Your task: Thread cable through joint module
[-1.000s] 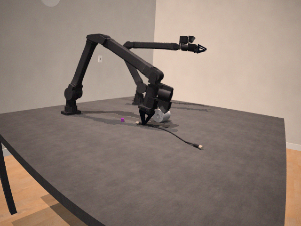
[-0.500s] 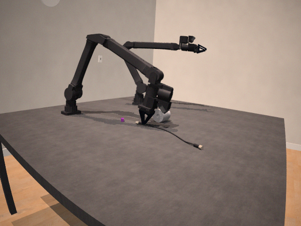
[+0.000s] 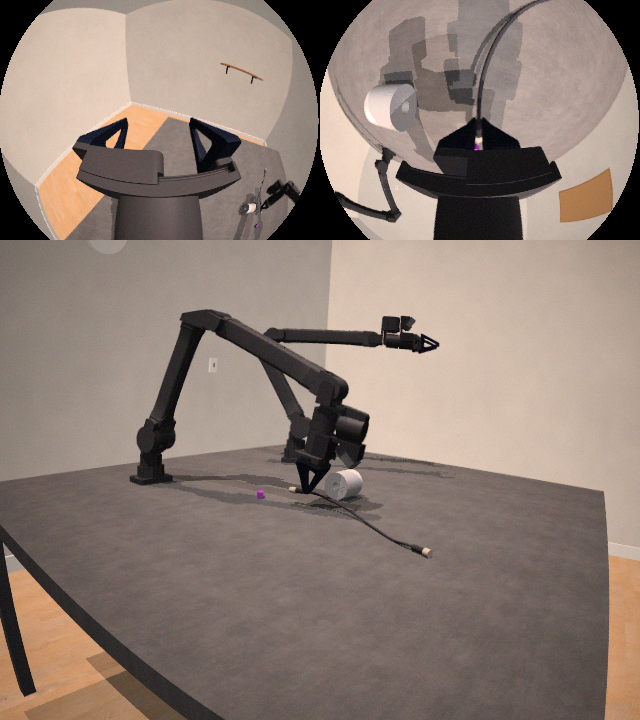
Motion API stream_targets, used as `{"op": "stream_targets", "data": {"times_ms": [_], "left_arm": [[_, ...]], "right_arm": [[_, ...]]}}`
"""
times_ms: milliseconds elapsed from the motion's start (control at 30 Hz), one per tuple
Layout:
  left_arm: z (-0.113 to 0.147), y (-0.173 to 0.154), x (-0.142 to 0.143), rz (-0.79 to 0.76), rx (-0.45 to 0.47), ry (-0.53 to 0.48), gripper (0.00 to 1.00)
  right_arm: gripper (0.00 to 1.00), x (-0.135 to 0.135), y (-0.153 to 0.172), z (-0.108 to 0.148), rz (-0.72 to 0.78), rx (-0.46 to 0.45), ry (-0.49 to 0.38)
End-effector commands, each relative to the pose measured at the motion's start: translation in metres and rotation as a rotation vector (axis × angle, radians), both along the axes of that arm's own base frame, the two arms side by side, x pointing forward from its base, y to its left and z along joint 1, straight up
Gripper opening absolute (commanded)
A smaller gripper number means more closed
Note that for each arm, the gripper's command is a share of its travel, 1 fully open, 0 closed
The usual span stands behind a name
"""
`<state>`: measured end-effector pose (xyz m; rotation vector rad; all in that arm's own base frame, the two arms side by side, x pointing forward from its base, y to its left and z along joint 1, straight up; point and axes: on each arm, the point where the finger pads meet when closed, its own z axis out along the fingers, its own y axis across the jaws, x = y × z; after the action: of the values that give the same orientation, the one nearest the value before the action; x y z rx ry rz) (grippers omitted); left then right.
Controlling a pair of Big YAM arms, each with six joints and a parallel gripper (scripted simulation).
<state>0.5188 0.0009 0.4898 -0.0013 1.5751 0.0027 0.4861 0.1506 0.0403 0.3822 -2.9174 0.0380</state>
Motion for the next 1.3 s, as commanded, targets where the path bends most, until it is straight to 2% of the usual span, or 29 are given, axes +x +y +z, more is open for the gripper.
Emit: {"op": "stream_targets", "data": {"times_ms": [0, 767, 867, 900, 933, 1067, 1267], "left_arm": [[0.012, 0.001, 0.003, 0.003, -0.002, -0.026, 0.96], [0.012, 0.001, 0.003, 0.003, -0.002, -0.026, 0.96], [0.012, 0.001, 0.003, 0.003, -0.002, -0.026, 0.96], [0.012, 0.001, 0.003, 0.003, -0.002, -0.026, 0.96], [0.012, 0.001, 0.003, 0.003, -0.002, -0.026, 0.96], [0.012, 0.001, 0.003, 0.003, -0.002, -0.026, 0.96], [0.012, 0.001, 0.003, 0.003, -0.002, -0.026, 0.96]], "right_arm": [[0.0, 0.021, -0.002, 0.033, -0.002, 0.021, -0.059], [0.0, 0.02, -0.002, 0.065, 0.0, 0.025, -0.059], [0.0, 0.026, 0.0, 0.062, -0.084, 0.024, -0.089], [0.0, 0.011, -0.002, 0.048, -0.104, 0.004, -0.055], [0.0, 0.009, -0.001, 0.047, -0.133, 0.004, -0.053], [0.0, 0.016, 0.003, 0.052, -0.186, 0.0, -0.08], [0.0, 0.012, -0.001, 0.044, -0.349, -0.002, -0.083]]}}
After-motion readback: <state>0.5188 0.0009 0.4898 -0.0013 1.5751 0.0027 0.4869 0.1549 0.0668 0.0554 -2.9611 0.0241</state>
